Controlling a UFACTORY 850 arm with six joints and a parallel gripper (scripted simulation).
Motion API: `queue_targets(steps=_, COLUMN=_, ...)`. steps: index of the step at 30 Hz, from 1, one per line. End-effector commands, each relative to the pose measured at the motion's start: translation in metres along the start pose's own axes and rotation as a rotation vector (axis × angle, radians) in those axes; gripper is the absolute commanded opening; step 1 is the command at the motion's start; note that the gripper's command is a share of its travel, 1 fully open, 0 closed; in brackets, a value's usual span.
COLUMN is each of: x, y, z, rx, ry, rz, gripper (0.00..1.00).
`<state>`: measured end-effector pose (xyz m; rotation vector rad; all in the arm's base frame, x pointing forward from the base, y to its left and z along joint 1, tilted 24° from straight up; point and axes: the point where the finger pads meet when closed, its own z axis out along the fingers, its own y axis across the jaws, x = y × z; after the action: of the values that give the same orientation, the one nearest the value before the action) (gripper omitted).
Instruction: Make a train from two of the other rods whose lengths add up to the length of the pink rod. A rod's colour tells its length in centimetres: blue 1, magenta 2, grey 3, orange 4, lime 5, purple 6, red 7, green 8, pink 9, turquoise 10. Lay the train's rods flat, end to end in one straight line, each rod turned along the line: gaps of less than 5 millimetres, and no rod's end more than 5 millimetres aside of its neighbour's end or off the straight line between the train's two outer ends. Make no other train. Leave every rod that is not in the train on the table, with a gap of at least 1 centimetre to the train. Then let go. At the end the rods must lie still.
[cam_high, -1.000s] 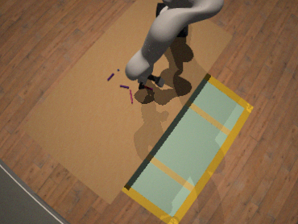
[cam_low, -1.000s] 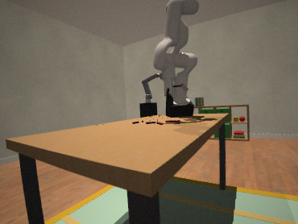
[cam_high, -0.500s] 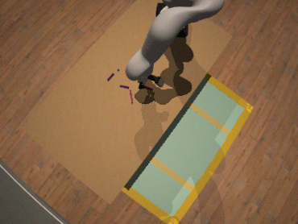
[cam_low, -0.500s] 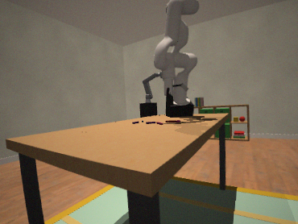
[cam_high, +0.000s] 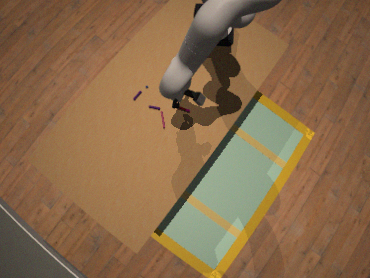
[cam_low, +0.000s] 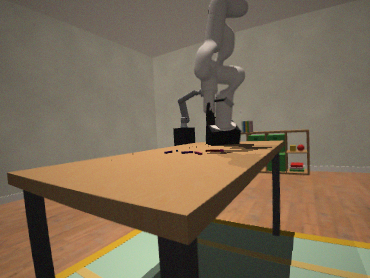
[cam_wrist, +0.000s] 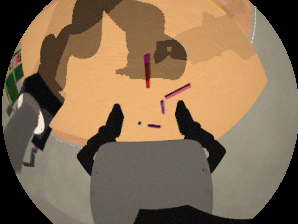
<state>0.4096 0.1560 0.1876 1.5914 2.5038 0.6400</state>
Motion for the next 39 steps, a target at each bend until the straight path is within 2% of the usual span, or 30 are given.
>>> queue_targets(steps=1, x=0.000, y=0.001, z=-0.022, rx=0.020, ry=0.006, rz=0.001, gripper=1.00)
queue_targets(steps=7, x=0.000, y=0.002, z=-0.042, rx=0.020, ry=0.006, rz=0.001, gripper=1.00)
queue_targets(steps=15, x=0.000, y=0.002, z=-0.053, rx=0.020, ry=0.006, rz=0.001, gripper=1.00)
queue_targets(steps=39, x=0.000, y=0.002, z=-0.055, rx=0.020, ry=0.006, rz=0.001, gripper=1.00)
